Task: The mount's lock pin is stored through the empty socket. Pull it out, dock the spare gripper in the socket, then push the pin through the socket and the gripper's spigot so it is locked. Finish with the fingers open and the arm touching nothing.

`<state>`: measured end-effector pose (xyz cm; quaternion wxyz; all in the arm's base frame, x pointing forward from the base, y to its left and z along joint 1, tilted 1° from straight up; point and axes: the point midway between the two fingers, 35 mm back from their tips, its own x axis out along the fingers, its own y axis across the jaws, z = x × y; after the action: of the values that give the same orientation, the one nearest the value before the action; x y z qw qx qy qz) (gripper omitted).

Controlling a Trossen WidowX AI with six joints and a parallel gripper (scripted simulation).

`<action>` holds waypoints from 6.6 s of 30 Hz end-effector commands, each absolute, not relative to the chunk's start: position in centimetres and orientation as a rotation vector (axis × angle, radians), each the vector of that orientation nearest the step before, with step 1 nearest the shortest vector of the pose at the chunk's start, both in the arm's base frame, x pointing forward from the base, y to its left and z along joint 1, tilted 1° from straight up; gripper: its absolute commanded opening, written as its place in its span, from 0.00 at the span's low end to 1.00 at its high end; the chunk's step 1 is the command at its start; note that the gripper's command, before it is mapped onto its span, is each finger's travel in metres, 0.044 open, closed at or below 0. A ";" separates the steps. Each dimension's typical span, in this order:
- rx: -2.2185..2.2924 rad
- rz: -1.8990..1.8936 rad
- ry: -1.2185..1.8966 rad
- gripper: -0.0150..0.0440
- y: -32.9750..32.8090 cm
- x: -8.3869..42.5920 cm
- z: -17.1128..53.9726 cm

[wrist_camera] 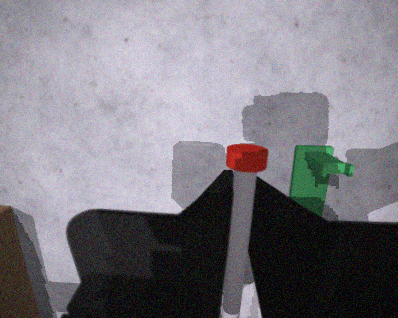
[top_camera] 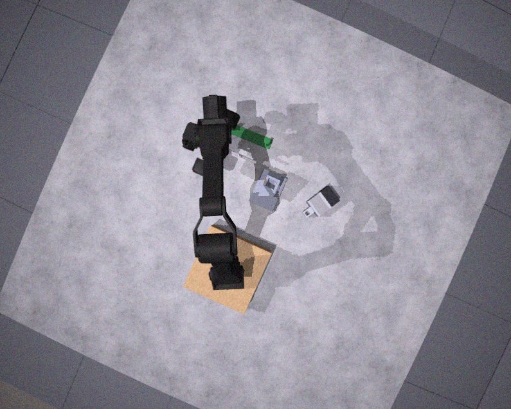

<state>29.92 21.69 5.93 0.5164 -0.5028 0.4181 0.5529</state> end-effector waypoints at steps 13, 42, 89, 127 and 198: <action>-1.216 1.340 1.002 0.25 24.0 34.0 6.4; -1.226 1.336 0.979 0.25 25.8 37.2 4.7; -1.228 1.320 0.944 0.25 25.8 37.4 -0.4; -1.226 1.315 0.940 0.59 25.8 37.2 6.7; -1.230 1.340 1.014 0.56 19.3 38.4 -0.7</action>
<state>38.55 19.46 0.25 0.5099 -0.5102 0.4167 0.5531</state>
